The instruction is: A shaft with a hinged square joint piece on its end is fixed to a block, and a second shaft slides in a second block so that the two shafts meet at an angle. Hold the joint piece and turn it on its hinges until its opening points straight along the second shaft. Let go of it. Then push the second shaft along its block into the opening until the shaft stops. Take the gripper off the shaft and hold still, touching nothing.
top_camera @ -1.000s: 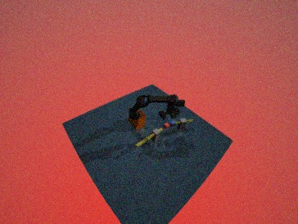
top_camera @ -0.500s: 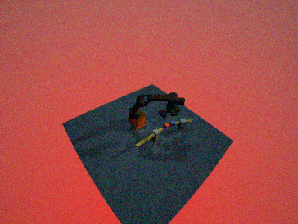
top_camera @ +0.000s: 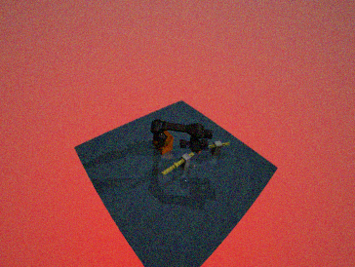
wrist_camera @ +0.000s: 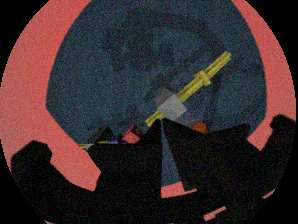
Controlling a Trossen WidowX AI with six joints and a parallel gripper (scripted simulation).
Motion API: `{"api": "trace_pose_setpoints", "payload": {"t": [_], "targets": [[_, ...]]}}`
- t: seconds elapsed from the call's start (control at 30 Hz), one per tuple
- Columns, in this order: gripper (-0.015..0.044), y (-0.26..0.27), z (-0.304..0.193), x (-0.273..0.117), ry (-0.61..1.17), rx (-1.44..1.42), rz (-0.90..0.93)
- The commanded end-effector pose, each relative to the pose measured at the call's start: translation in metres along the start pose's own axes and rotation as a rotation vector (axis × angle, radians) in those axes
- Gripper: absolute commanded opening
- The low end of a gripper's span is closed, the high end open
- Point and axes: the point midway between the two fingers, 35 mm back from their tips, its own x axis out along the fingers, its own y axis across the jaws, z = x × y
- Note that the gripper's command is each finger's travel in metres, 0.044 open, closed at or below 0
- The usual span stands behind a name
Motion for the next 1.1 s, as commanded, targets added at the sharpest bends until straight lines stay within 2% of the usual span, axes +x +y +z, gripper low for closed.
{"api": "trace_pose_setpoints", "payload": {"t": [0.0, 0.4, 0.77, 1.07], "targets": [[0.0, -0.018, 0.016, 0.006, -0.006, 0.109, -0.002], [0.0, -0.092, 0.06, 0.031, -0.021, 0.516, -0.015], [0.0, -0.163, 0.078, 0.055, -0.053, 0.887, -0.046], [0.0, -0.168, 0.079, 0.06, -0.055, 0.91, -0.048]]}}
